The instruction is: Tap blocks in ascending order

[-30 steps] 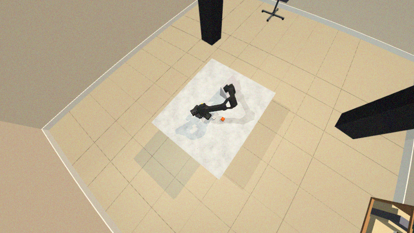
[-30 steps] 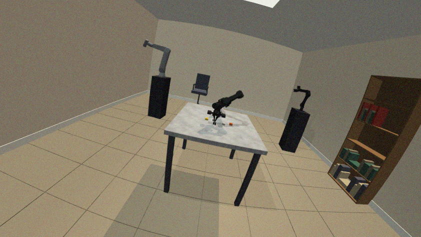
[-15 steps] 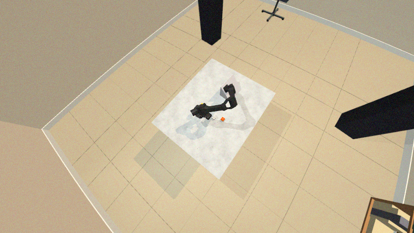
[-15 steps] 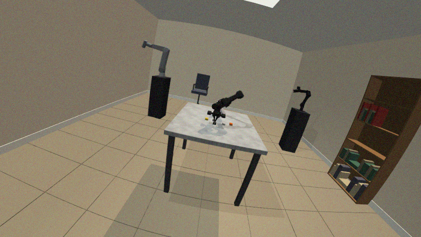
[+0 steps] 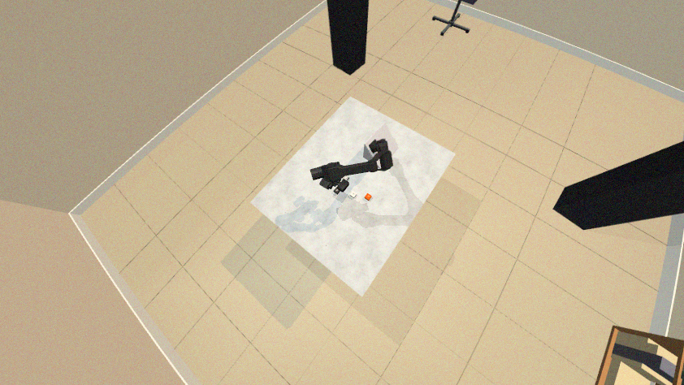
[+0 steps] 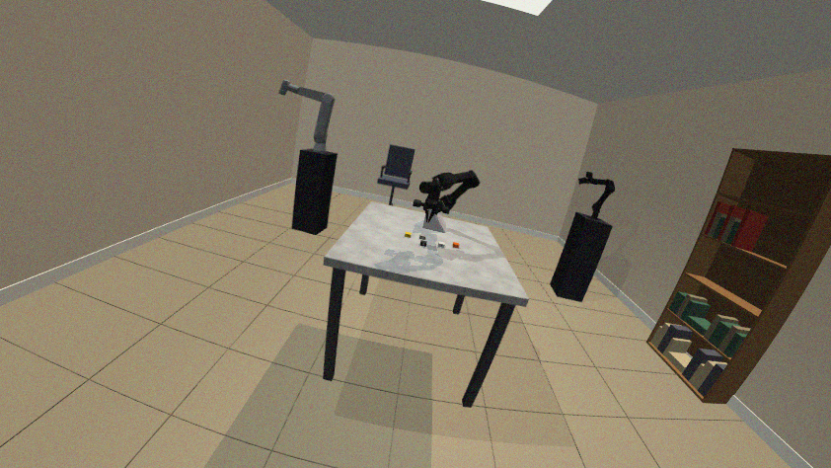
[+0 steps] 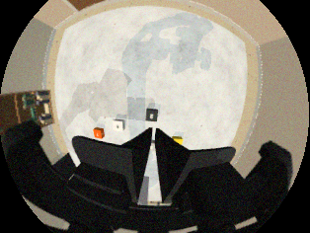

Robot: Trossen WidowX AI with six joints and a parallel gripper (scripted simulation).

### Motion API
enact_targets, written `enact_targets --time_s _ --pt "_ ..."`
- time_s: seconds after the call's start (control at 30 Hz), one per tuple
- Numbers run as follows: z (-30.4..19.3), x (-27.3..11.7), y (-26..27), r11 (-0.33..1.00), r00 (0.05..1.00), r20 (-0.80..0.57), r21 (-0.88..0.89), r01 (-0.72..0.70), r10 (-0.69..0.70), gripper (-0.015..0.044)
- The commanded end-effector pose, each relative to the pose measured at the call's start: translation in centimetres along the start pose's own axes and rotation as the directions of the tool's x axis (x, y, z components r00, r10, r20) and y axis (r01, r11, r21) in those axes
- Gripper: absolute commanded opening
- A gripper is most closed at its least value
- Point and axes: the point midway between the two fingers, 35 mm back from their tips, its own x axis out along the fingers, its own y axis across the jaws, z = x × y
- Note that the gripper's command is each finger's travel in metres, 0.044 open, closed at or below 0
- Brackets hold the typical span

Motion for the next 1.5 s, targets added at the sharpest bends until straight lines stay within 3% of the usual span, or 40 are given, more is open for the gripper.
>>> enact_targets --time_s 0.0,0.37,0.53,0.73,1.47 --pt "-0.2 0.3 0.3 1.000 1.000 -0.026 -0.008 -0.004 0.004 0.0020" --pt "-10.3 0.0 -0.2 1.000 1.000 -0.030 -0.004 -0.003 0.003 0.0020" --pt "-10.4 0.3 -0.2 1.000 1.000 -0.030 -0.004 -0.003 0.003 0.0020" --pt "-10.7 7.9 -0.1 1.000 1.000 -0.029 -0.005 -0.006 0.006 0.0020" --pt "-10.8 10.9 -0.1 1.000 1.000 -0.029 -0.005 -0.008 0.008 0.0020"
